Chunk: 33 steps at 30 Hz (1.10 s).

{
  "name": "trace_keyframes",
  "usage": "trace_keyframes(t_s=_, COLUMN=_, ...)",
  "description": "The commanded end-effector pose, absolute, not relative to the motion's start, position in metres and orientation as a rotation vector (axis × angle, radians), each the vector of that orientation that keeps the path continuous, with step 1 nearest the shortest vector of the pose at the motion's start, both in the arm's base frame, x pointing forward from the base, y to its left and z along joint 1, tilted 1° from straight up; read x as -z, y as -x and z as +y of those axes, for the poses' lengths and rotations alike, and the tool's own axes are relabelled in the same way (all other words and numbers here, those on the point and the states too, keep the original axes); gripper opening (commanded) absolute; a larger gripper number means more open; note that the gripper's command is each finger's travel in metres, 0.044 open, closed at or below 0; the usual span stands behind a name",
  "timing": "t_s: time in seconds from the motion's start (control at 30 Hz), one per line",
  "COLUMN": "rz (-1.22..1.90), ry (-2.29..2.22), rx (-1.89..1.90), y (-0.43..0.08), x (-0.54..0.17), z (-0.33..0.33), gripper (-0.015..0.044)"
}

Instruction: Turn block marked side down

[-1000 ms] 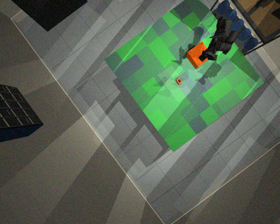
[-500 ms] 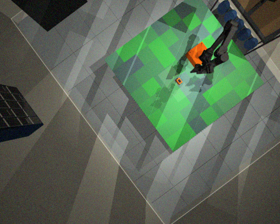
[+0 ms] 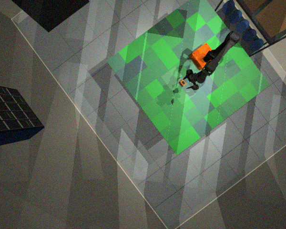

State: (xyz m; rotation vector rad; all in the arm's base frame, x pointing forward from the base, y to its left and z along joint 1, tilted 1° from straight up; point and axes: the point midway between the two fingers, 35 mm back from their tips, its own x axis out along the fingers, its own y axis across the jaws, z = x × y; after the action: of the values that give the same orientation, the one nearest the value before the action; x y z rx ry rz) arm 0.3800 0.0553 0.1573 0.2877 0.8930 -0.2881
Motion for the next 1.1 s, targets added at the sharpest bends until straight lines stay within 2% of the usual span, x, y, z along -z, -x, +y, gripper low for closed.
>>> trace_keyframes(t_s=0.0, rz=1.422, ry=-0.071, rx=0.095, y=-0.350, x=-0.084, z=0.042, gripper=0.0440)
trace_keyframes(t_s=0.1, rz=1.536, ry=-0.051, rx=0.030, y=-0.340, x=-0.072, z=0.040, gripper=0.0440)
trace_keyframes(t_s=0.37, rz=1.538, ry=-0.050, rx=0.030, y=-0.333, x=-0.071, z=0.034, gripper=0.0440)
trace_keyframes(t_s=0.5, rz=1.538, ry=-0.050, rx=0.030, y=-0.334, x=-0.039, z=0.035, gripper=0.0440)
trace_keyframes(t_s=1.07, rz=1.538, ry=-0.050, rx=0.030, y=-0.336, x=-0.011, z=0.035, gripper=0.0440)
